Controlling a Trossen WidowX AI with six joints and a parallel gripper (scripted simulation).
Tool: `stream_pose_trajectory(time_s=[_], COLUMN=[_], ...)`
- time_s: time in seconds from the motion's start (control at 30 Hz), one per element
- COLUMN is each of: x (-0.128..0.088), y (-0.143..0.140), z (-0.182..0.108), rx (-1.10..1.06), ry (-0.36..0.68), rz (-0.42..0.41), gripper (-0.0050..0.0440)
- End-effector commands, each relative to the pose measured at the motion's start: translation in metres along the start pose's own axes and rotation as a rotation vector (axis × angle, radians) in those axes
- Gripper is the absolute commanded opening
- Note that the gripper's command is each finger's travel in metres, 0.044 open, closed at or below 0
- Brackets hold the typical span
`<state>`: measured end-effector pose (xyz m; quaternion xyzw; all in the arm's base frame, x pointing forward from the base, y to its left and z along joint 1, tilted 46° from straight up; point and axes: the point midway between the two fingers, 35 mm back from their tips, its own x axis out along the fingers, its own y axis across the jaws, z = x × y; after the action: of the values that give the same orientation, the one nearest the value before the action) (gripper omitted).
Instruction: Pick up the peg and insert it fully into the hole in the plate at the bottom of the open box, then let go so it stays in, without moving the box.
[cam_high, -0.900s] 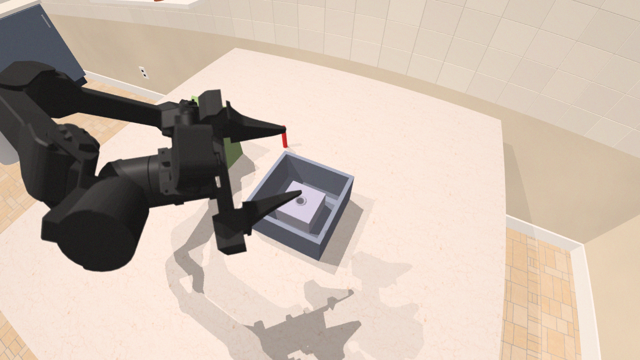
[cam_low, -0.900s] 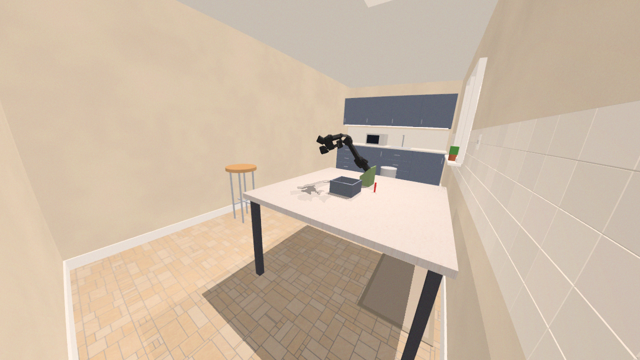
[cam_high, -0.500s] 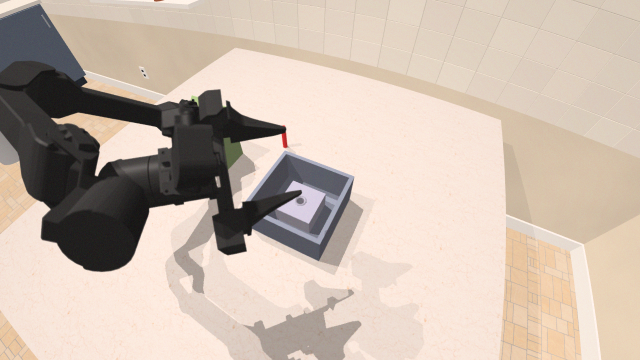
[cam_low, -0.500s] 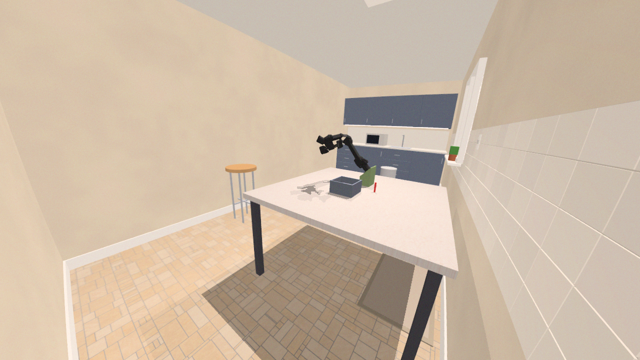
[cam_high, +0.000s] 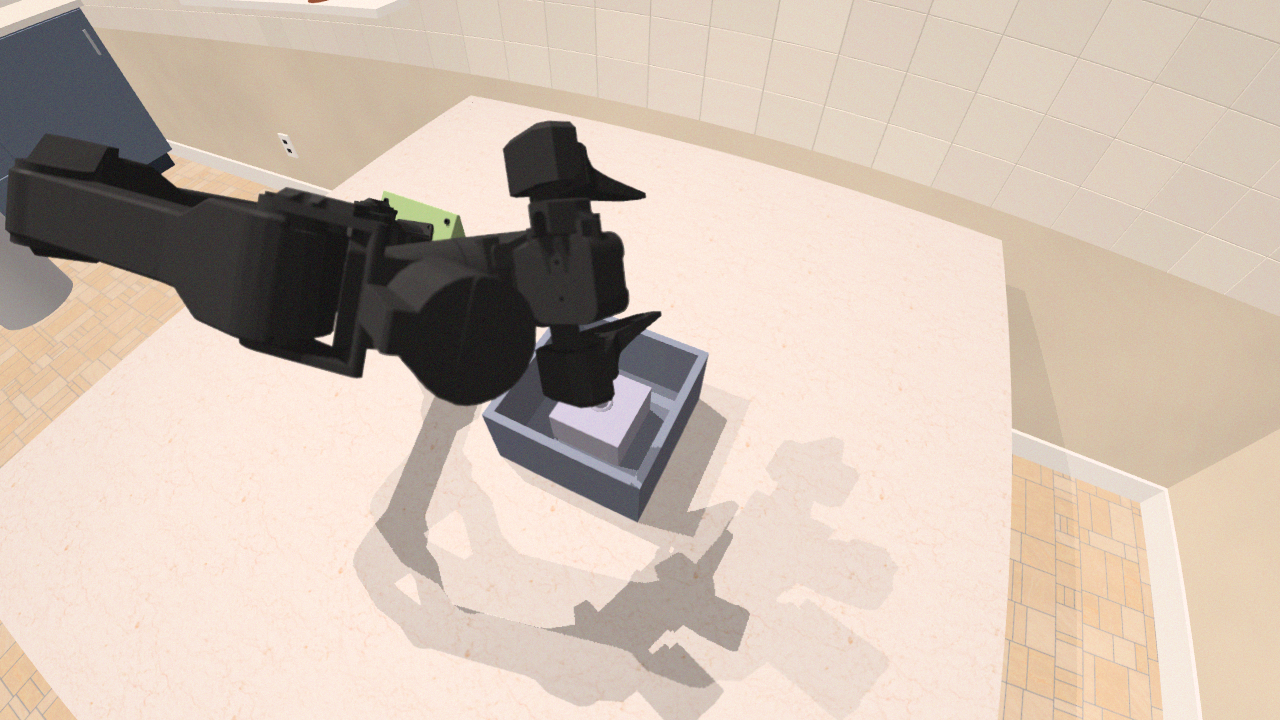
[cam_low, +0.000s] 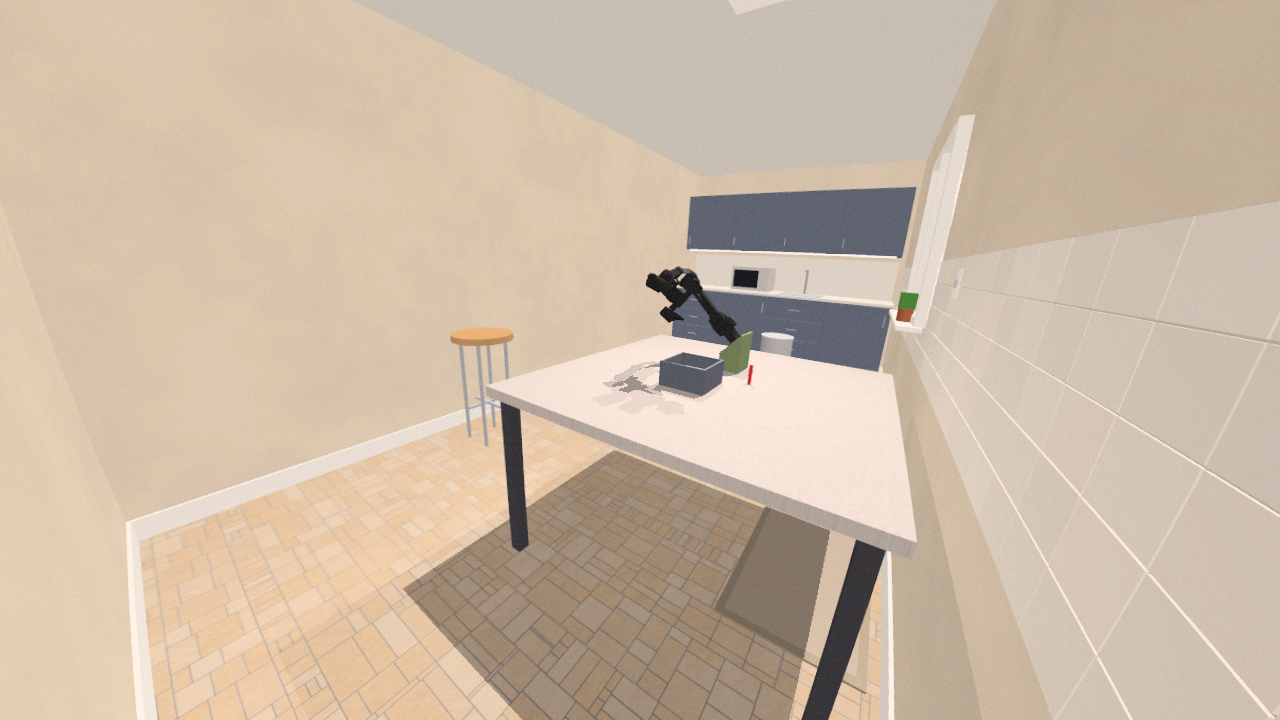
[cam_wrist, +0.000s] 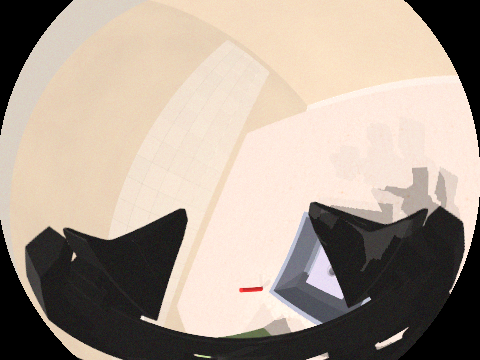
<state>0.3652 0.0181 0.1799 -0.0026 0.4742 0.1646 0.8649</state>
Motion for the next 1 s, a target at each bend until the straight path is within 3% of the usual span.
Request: stream_pose_trajectory(time_s=[0.0,0.13,0.2,0.33,0.53,0.7,0.77,0.87,0.97], x=[0.039,0.073,0.073,0.104,0.126,0.133,0.133,0.133,0.13], y=[0.018,0.039,0.039,0.062,0.083,0.092,0.092,0.094,0.094], z=[-0.03,-0.063,-0.063,-0.109,-0.167,-0.212,-0.212,-0.243,-0.263], rx=[0.186,0.382,0.382,0.583,0.761,0.849,0.849,0.883,0.893], ry=[0.169,0.334,0.334,0.493,0.583,0.539,0.539,0.426,0.293], rz=[-0.016,-0.098,-0.098,-0.277,-0.585,-0.87,-0.87,-1.077,-1.214], gripper=[0.044,0.044,0.044,0.044,0.044,0.044,0.044,0.044,0.044])
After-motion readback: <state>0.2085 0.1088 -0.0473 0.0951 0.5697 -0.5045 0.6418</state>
